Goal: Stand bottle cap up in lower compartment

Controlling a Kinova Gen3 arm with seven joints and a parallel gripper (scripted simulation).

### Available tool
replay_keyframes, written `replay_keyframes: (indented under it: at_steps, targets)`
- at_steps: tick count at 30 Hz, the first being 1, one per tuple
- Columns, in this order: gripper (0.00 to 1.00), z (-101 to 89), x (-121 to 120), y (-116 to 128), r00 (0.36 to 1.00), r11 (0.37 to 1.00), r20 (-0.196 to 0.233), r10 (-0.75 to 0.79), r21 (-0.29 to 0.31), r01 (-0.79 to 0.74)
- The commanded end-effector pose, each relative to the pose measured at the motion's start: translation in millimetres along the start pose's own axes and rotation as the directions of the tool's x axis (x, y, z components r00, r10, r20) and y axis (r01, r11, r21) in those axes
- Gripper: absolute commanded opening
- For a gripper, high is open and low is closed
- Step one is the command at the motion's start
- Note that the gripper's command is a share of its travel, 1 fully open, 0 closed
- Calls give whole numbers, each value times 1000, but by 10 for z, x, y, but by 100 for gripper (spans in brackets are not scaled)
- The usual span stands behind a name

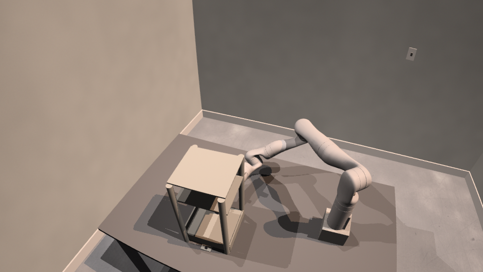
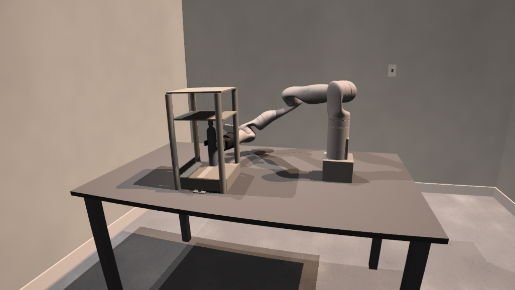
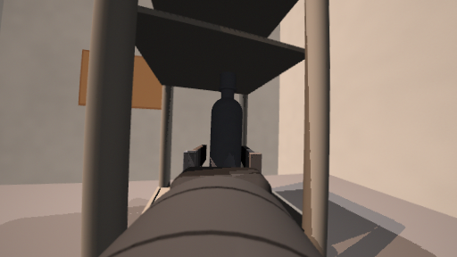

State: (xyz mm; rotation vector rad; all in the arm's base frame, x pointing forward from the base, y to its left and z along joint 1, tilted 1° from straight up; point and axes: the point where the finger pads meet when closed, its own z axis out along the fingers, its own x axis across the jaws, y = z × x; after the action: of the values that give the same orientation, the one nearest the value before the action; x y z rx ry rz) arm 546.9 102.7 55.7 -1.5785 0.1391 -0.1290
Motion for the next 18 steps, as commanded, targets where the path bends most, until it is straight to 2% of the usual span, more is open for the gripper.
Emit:
replay_keyframes:
  at_steps: [1, 18]
  targets:
    - [100, -1, 4, -11, 1000, 1000, 0, -2, 0, 2]
    - [100, -23, 4, -11, 1000, 1000, 0, -2, 0, 2]
